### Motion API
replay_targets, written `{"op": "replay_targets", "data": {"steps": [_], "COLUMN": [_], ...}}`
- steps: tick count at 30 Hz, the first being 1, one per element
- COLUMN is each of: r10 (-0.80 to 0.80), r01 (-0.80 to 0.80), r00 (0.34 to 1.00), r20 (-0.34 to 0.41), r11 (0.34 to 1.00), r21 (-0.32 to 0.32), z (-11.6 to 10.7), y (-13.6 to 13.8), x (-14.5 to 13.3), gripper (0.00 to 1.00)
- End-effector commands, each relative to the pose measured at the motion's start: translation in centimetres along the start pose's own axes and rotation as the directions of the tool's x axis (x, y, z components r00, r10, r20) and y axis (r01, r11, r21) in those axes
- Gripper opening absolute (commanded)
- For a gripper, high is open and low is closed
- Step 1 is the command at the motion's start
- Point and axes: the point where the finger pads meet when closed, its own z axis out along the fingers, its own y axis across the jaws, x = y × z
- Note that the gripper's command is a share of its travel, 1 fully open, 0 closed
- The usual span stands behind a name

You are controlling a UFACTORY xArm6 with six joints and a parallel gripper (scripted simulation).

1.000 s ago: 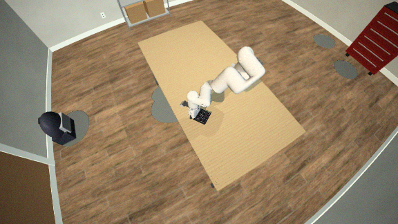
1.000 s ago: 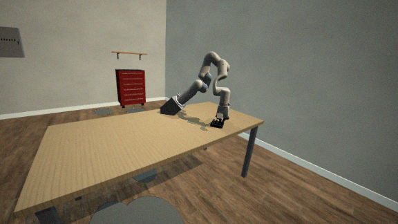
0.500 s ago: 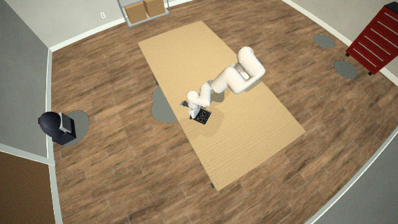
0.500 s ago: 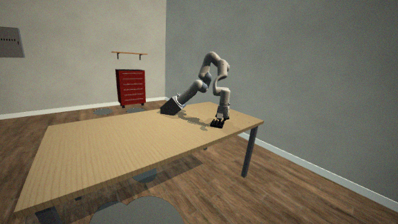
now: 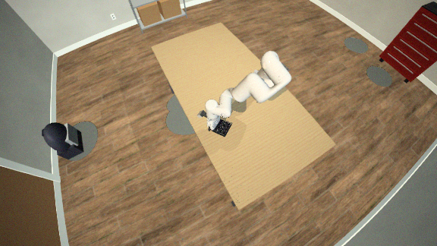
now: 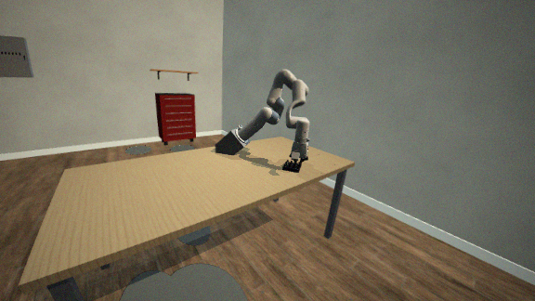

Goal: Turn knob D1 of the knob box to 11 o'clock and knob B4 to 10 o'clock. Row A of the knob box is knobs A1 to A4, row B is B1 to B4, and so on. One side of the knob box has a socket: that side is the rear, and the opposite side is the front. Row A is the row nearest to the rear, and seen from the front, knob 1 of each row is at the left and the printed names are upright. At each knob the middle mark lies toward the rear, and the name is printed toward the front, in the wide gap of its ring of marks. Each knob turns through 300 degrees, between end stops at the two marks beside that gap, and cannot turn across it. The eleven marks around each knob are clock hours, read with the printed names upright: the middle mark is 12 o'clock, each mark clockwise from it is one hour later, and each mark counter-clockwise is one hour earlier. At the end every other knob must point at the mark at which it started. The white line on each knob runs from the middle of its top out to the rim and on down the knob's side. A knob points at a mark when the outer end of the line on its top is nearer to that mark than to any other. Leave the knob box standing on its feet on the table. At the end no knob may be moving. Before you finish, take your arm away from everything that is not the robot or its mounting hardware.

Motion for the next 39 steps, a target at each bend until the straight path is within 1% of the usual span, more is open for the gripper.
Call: {"op": "replay_targets", "data": {"steps": [1,10,16,33,36,39], "r10": [-0.001,-0.001,-0.001,-0.004,-0.031,-0.107], "r01": [0.001,0.001,0.001,0.004,0.031,0.107], "r00": [1.000,1.000,1.000,1.000,1.000,0.994], "r20": [-0.002,-0.002,-0.002,-0.002,-0.002,-0.003], "r11": [1.000,1.000,1.000,1.000,1.000,0.994], "r21": [0.004,0.004,0.004,0.004,0.004,0.004], "z": [-0.5,-2.8,-3.4,-3.6,-3.6,-3.7], "y": [-0.2,-0.2,-0.2,-0.2,-0.2,-0.2], "x": [0.0,0.0,0.0,0.0,0.0,0.0], "gripper": [0.19,0.19,0.19,0.19,0.19,0.19]}}
